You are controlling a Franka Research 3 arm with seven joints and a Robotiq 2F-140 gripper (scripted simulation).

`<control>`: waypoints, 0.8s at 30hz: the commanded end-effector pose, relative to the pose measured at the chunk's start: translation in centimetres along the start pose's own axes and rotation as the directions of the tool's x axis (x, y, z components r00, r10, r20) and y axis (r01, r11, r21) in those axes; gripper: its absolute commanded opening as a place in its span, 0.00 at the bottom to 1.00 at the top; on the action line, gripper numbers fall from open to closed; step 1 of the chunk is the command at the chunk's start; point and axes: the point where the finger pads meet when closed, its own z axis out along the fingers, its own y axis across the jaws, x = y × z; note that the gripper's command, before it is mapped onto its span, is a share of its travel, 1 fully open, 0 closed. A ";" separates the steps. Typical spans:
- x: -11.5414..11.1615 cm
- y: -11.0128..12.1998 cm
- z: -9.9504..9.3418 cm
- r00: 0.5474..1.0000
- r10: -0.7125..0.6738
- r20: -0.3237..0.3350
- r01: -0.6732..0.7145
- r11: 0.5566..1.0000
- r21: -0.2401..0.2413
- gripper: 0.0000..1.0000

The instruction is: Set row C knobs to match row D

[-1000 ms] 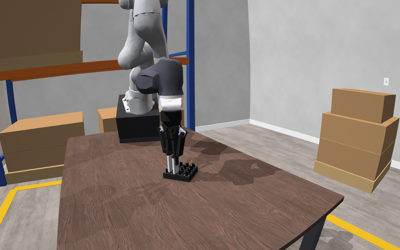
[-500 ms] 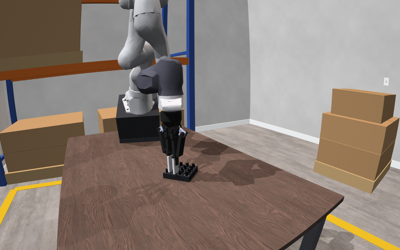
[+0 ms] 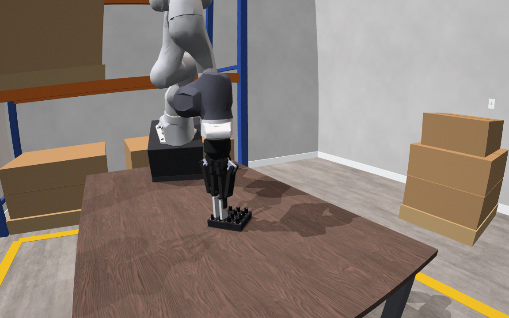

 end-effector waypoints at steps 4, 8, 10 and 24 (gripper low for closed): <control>-0.1 0.2 -0.7 1.000 -0.013 0.002 0.013 1.000 -0.007 0.12; -0.1 0.2 -1.5 1.000 -0.013 0.002 0.013 1.000 -0.007 0.12; -0.1 0.2 -2.0 1.000 -0.013 0.002 0.013 1.000 -0.007 0.12; -0.1 0.2 -3.2 1.000 -0.013 0.002 0.013 1.000 -0.007 0.12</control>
